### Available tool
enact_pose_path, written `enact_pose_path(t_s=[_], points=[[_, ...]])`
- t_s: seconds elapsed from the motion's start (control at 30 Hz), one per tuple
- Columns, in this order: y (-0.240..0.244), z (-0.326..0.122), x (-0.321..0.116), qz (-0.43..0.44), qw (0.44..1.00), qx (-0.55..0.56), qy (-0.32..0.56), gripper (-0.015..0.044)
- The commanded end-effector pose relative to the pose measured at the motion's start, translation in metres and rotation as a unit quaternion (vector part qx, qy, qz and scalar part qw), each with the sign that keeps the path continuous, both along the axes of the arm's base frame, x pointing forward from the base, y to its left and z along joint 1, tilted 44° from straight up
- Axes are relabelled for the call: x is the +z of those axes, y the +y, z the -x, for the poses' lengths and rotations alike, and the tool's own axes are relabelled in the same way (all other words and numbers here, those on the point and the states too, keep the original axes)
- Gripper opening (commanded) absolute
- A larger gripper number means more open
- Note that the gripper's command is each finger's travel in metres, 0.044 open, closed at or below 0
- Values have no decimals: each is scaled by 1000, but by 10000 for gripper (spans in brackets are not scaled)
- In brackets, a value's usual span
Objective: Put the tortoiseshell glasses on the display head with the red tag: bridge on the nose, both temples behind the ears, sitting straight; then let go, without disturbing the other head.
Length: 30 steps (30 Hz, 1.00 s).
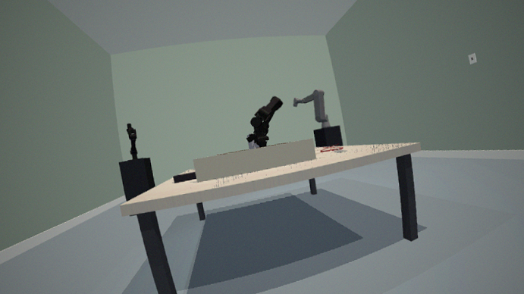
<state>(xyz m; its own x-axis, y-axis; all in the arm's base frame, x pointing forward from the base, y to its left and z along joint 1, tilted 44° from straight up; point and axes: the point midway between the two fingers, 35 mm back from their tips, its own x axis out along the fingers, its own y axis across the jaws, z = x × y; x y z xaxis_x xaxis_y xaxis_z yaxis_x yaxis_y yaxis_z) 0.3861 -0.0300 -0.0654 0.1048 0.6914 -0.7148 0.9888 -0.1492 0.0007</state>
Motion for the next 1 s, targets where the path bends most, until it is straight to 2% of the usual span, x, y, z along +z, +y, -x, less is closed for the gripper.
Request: enact_pose_path(t_s=[0.0, 0.97], points=[[-1, -8, 2, -1, 1000, -3, -2, 0], [-4, -32, 1, -1, 1000, -3, -2, 0]])
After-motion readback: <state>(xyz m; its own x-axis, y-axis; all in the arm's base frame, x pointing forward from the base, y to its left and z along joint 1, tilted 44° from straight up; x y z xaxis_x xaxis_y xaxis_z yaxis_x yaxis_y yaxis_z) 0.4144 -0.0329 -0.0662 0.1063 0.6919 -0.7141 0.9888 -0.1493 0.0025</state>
